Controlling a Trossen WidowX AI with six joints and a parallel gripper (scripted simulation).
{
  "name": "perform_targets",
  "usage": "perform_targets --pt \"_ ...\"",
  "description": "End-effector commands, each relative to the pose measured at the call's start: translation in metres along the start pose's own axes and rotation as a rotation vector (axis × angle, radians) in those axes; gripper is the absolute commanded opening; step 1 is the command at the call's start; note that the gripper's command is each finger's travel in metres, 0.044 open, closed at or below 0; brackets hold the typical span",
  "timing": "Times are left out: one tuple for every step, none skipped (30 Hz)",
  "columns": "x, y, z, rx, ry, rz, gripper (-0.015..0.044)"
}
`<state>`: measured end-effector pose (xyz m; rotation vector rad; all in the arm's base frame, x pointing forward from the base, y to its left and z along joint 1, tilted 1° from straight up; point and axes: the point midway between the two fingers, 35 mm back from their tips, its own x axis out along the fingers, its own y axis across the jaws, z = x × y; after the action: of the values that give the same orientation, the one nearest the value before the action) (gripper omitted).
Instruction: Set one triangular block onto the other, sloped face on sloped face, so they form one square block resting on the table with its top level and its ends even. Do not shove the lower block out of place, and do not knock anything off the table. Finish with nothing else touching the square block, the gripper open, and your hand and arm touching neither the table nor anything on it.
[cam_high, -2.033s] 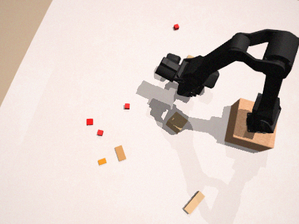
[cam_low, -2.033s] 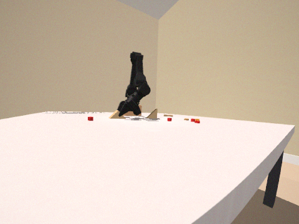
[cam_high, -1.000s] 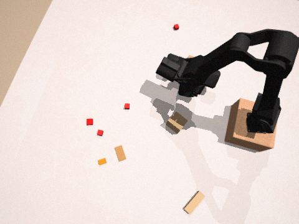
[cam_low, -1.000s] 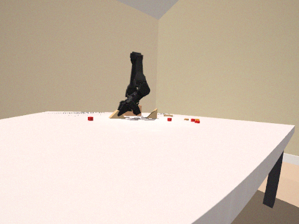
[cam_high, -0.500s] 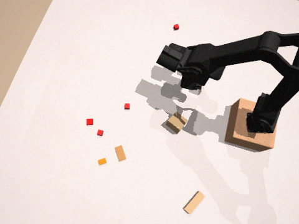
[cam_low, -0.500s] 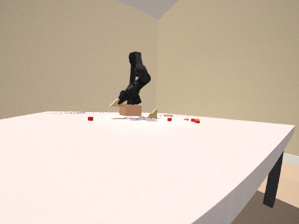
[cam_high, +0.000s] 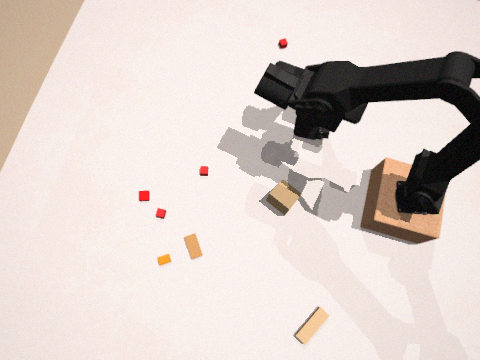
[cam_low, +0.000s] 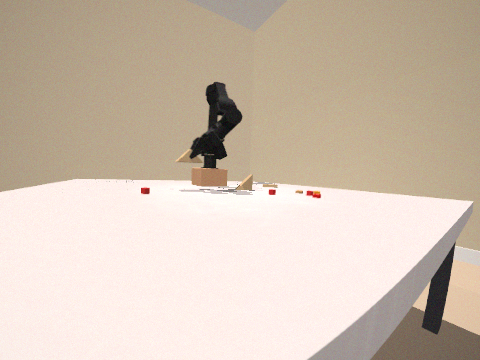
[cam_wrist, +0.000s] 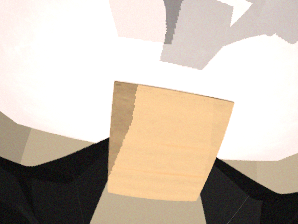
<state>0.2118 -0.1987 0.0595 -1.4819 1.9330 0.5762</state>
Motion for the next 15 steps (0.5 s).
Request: perform_targets --pt "-0.003 -0.001 -0.003 0.009 0.003 -0.008 0.0" --pt "0.0 0.0 0.0 0.002 -0.005 0.001 0.0" --pt "0.001 0.0 0.0 0.005 -0.019 0.006 0.0" --pt "0.002 0.0 0.0 0.011 -0.044 0.014 0.0" --pt "0.004 0.0 -0.001 0.019 -0.073 0.023 0.0" --pt "0.006 0.001 -0.001 0.028 -0.103 0.032 0.0" --pt "0.007 0.001 -0.001 0.036 -0.133 0.041 0.0" --pt "0.008 0.001 -0.001 0.045 -0.163 0.049 0.0" --pt "0.009 0.001 -0.002 0.055 -0.192 0.056 0.0" --pt "0.01 0.002 -0.002 0.065 -0.222 0.064 0.0" --pt "0.011 0.002 -0.003 0.075 -0.252 0.071 0.0" --pt "0.012 0.002 -0.003 0.087 -0.282 0.077 0.0" --pt "0.013 0.002 -0.004 0.099 -0.311 0.082 0.0" --pt "0.013 0.002 -0.005 0.112 -0.341 0.087 0.0" --pt "0.014 0.002 -0.005 0.125 -0.371 0.092 0.0"
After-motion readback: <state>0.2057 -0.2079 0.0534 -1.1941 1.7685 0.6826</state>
